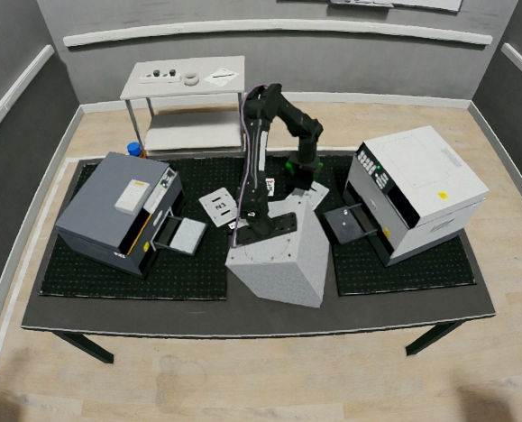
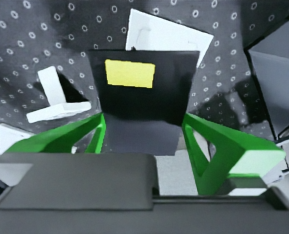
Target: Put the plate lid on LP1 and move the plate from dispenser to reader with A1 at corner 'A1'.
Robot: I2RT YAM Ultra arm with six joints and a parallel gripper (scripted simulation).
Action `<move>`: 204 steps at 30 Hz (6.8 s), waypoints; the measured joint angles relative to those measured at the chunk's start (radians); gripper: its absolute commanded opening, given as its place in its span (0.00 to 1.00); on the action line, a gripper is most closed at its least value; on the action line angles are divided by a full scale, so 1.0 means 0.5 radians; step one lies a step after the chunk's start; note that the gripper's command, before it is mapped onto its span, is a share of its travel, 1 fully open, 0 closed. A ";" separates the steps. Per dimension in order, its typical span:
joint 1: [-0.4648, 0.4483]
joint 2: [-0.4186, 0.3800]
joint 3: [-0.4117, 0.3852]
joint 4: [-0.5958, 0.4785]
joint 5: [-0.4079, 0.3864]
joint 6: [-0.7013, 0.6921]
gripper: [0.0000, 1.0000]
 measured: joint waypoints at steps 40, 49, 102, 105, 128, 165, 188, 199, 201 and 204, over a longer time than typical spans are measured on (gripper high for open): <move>-0.156 0.108 0.055 0.005 -0.055 0.391 0.85; -0.156 0.108 0.055 0.005 -0.055 0.370 0.85; -0.019 0.428 0.084 0.338 -0.072 0.467 0.85; -0.013 0.442 0.084 0.348 -0.076 0.473 0.85; 0.040 0.581 0.131 0.478 -0.081 0.536 0.85; 0.040 0.568 0.137 0.485 -0.081 0.540 0.85; 0.050 0.589 0.117 0.526 -0.081 0.548 0.85; 0.054 0.596 0.117 0.543 -0.082 0.558 0.85; 0.056 0.604 0.117 0.546 -0.082 0.559 0.85; 0.057 0.607 0.124 0.546 -0.083 0.560 0.85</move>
